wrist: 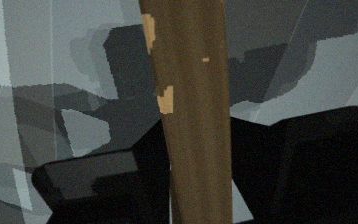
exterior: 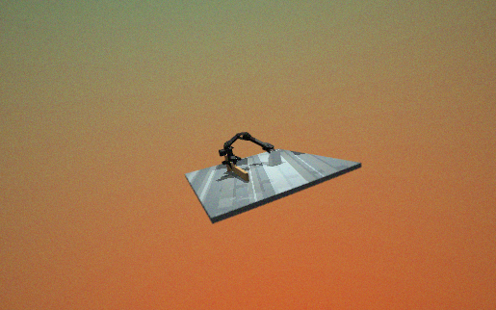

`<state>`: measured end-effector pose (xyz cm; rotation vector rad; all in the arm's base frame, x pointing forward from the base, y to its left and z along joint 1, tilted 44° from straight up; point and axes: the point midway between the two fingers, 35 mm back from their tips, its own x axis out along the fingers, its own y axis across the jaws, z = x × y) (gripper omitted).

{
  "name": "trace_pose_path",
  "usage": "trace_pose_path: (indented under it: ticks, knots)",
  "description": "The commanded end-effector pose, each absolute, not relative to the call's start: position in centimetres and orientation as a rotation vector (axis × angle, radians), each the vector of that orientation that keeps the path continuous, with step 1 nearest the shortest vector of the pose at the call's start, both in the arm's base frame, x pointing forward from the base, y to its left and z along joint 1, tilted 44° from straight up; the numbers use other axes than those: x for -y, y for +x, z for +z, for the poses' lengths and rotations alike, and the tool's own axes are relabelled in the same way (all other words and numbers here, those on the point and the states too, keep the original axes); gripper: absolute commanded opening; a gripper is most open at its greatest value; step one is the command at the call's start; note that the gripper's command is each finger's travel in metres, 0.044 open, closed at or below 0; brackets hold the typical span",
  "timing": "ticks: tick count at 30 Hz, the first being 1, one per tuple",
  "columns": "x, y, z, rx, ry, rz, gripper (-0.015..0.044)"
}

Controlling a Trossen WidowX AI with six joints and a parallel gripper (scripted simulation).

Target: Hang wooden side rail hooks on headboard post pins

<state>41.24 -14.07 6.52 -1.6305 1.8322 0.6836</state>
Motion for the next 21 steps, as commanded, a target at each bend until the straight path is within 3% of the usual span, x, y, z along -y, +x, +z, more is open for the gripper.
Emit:
trace_pose_path:
  ticks: [1,21]
  knots:
    - [13.79,41.39,6.98,-1.822,-1.643,0.679,0.0000]
    - [14.01,41.46,6.95,-1.822,-1.643,0.679,0.0000]
